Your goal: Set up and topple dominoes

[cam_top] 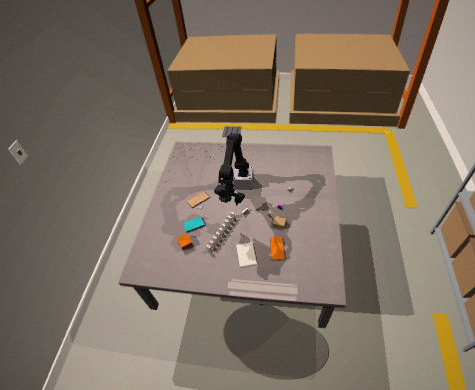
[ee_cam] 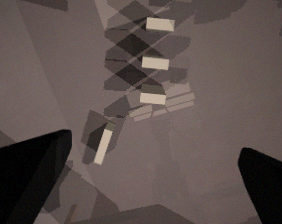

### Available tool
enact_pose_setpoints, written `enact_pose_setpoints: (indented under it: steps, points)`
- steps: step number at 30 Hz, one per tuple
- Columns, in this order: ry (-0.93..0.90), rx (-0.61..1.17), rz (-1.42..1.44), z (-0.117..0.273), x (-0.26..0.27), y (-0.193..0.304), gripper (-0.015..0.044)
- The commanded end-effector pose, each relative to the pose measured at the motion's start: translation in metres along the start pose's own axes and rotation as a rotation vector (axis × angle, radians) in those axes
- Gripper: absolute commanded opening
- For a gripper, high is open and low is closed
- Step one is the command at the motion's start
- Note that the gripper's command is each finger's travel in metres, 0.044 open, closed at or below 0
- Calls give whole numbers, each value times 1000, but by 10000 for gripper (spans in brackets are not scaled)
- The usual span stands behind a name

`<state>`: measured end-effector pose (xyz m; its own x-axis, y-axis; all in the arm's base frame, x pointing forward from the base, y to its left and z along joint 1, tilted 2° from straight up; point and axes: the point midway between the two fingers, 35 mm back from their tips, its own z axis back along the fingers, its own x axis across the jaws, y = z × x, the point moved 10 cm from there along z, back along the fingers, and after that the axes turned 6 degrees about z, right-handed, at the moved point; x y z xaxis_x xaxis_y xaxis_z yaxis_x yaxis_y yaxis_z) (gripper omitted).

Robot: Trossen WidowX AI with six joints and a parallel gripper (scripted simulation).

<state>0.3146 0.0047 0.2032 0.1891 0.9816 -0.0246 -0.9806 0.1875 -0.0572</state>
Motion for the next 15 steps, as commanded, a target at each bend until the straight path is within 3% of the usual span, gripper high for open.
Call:
enact_pose_setpoints:
  steps: [1, 7, 15]
  points:
    - [0, 8, -50, -12, 12, 9, 440]
    - [-6, 13, -243, -69, 52, 49, 440]
    - [-6, 13, -248, -73, 53, 51, 440]
